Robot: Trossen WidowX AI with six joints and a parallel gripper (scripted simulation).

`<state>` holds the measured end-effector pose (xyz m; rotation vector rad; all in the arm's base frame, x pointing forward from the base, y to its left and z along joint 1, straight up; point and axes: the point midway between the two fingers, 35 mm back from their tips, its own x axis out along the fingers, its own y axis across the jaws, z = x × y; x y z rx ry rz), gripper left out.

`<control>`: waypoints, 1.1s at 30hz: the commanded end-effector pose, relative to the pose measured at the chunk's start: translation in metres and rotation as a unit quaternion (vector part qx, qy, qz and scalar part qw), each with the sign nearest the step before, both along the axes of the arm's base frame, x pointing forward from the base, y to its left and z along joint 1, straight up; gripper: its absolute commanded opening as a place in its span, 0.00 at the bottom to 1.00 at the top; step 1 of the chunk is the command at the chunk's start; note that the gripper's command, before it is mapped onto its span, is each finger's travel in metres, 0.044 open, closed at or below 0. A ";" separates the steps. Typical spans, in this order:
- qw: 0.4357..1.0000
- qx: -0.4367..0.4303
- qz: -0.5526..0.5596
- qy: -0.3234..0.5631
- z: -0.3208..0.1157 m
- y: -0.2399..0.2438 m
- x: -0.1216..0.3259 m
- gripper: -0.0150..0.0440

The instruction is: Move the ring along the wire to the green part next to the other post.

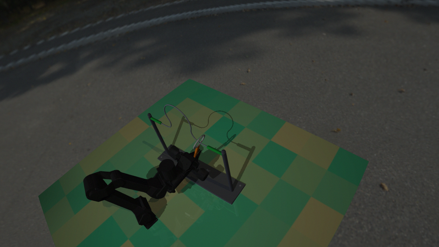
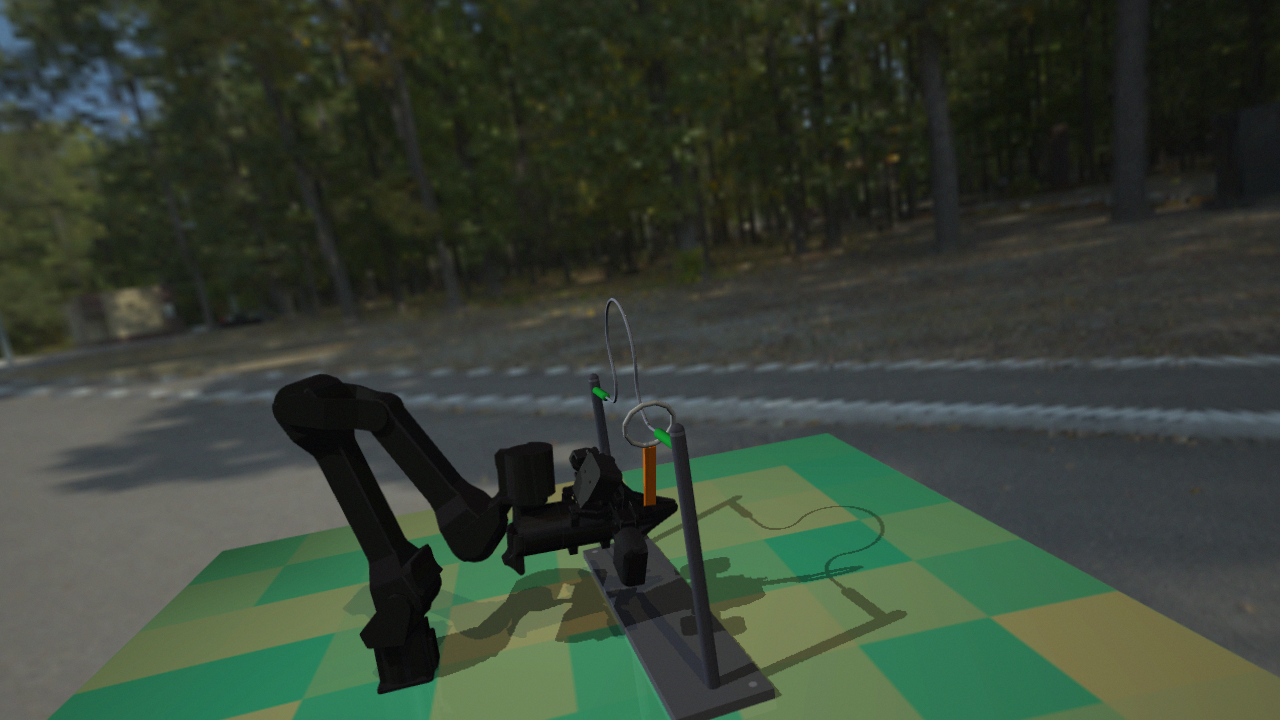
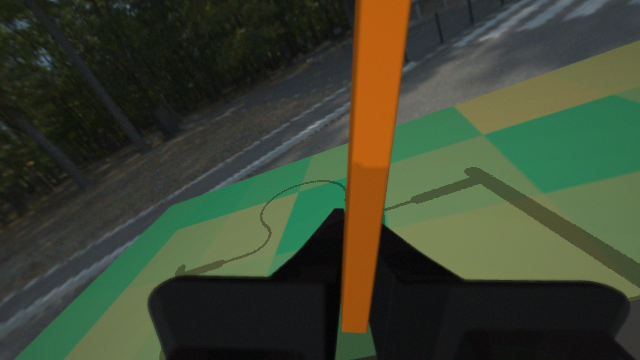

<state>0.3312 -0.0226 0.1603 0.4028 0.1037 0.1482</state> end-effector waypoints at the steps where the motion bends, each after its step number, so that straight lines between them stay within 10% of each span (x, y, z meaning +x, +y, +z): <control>1: 0.999 0.039 0.000 0.001 0.008 0.013 -0.003 0.00; 33: 0.939 0.276 0.118 0.169 0.076 0.067 -0.058 0.00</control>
